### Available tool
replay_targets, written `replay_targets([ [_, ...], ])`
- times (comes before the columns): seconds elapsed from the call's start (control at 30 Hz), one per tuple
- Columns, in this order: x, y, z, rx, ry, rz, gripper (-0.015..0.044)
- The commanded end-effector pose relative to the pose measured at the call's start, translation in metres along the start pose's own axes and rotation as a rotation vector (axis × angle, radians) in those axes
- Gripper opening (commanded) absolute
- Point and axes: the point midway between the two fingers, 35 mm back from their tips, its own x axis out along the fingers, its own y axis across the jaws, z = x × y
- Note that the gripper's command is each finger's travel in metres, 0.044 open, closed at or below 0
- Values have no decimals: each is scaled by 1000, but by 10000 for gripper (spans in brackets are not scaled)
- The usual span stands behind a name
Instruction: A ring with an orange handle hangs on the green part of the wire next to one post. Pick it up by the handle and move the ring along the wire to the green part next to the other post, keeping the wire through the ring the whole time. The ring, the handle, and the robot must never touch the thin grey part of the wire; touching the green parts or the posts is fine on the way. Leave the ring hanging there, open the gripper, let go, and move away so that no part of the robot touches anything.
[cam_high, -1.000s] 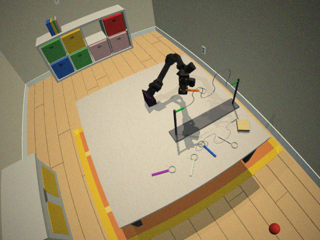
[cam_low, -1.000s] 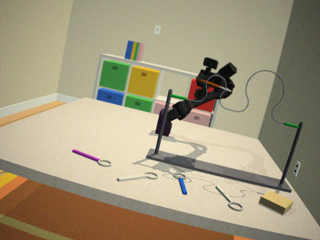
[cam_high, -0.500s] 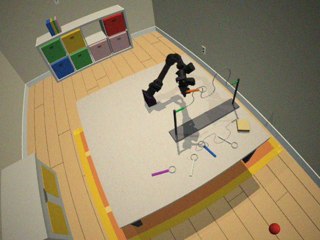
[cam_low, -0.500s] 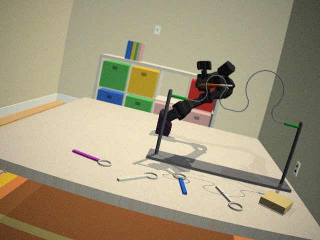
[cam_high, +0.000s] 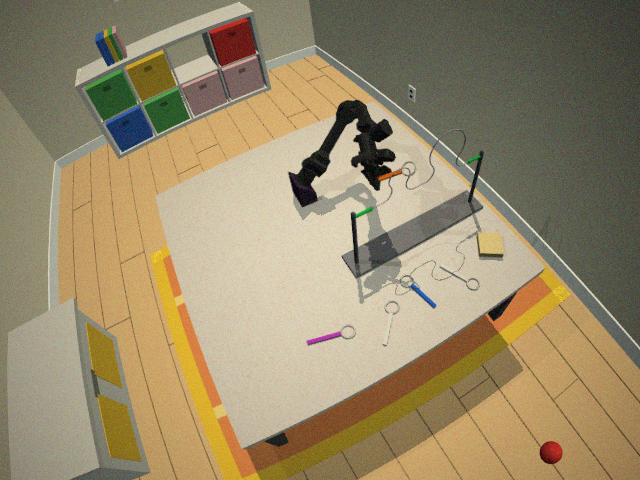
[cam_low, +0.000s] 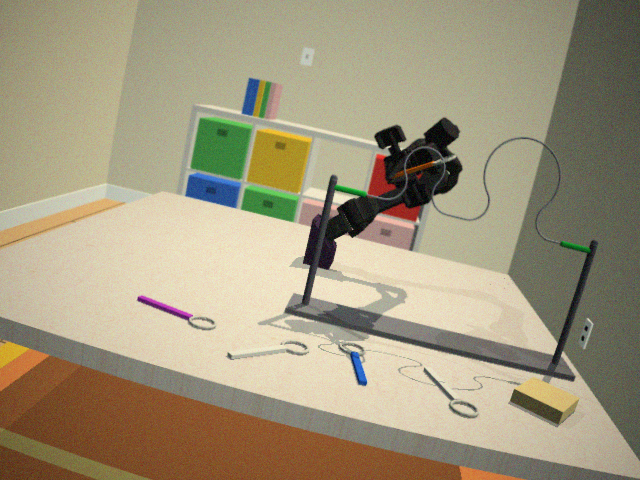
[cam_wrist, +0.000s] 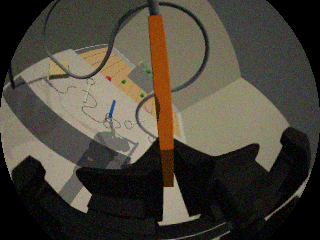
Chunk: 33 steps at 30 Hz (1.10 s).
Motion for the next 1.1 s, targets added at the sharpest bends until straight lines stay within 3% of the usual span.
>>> replay_targets([
  [0.0, 1, 6, -1, 74, -5, 43, -150],
  [1.07, -4, 51, 18, 752, -91, 423, -150],
])
